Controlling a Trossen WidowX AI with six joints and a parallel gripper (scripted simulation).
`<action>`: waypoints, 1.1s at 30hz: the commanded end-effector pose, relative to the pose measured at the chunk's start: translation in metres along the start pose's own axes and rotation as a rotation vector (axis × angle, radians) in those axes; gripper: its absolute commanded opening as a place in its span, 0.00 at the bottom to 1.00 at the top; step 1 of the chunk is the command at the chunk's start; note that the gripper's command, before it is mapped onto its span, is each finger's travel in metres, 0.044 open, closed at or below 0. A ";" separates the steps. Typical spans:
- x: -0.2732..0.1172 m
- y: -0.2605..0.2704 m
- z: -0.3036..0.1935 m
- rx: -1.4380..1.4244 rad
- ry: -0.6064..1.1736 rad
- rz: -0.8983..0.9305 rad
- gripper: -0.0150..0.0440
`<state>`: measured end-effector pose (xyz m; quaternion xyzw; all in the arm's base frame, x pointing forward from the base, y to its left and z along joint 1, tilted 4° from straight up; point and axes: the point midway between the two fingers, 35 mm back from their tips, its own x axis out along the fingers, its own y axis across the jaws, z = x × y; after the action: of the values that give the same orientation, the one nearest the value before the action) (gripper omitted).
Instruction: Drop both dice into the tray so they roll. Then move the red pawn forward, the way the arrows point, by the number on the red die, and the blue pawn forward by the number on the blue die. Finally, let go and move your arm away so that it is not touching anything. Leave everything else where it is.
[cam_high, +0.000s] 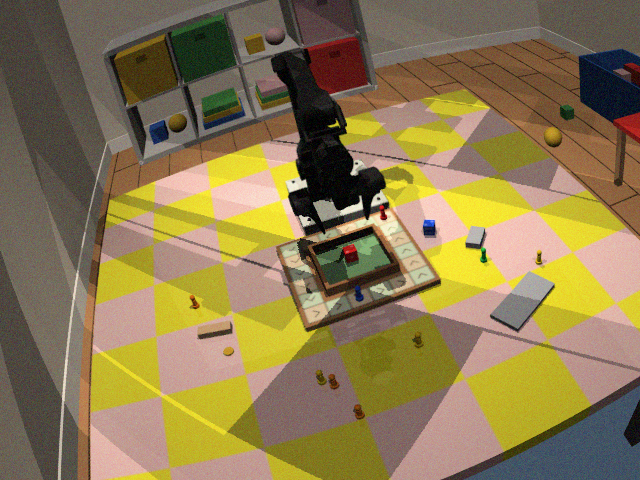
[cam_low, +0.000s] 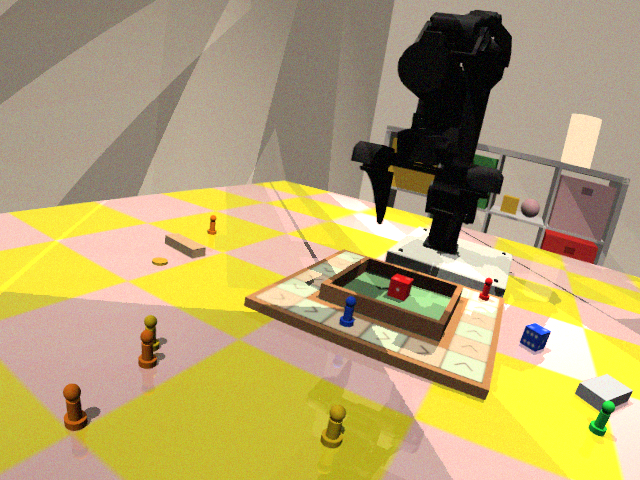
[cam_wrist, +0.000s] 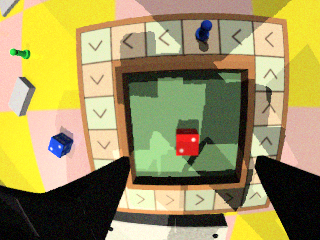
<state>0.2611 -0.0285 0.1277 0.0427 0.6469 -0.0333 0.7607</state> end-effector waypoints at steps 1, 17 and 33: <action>-0.001 0.008 0.002 0.027 -0.008 0.003 0.91; 0.035 0.189 -0.028 0.542 0.082 -0.011 0.72; 0.053 0.191 -0.033 0.542 0.082 -0.011 0.72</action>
<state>0.2577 0.1649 0.0819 0.2430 0.6454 -0.2036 0.6950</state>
